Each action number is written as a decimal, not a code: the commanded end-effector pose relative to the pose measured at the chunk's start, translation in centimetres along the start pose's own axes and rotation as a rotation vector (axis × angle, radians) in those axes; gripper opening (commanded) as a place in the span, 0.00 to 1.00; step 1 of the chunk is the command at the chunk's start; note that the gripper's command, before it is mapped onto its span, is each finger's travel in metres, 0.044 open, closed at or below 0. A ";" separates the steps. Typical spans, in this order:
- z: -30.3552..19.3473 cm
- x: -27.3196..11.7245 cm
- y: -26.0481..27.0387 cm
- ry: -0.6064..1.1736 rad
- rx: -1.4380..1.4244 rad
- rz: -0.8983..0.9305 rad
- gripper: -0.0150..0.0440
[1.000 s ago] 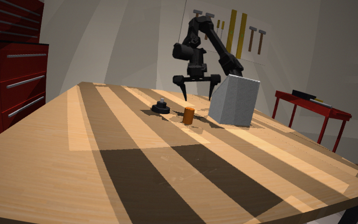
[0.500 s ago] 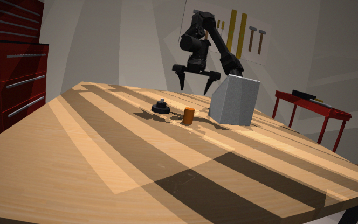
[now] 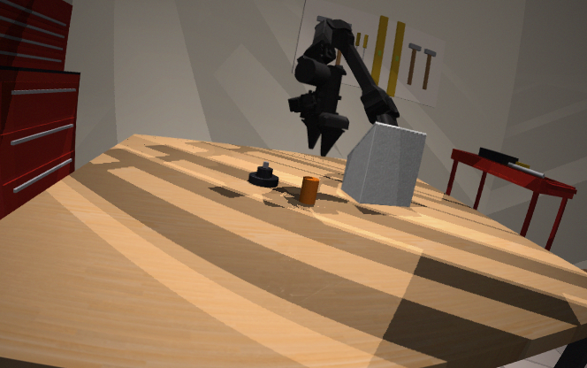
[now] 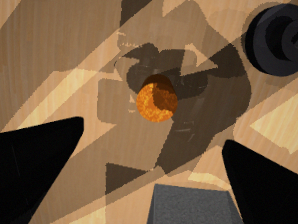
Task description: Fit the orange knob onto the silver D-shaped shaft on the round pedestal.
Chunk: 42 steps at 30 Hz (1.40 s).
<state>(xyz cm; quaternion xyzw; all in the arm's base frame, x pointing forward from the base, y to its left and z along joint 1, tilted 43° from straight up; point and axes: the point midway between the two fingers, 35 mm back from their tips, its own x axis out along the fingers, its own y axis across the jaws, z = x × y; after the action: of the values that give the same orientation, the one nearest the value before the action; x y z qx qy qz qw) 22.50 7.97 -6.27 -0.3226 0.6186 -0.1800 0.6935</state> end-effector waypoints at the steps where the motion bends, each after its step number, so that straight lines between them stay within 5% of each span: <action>1: 0.0 0.0 -0.1 -0.001 0.184 -0.004 1.00; 42: 0.1 8.7 -0.2 -0.001 0.183 -0.005 1.00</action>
<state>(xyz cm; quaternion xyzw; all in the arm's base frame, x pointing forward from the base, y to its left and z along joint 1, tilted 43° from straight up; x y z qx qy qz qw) 24.18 2.61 -12.31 -0.2561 0.5977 -0.2369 0.7219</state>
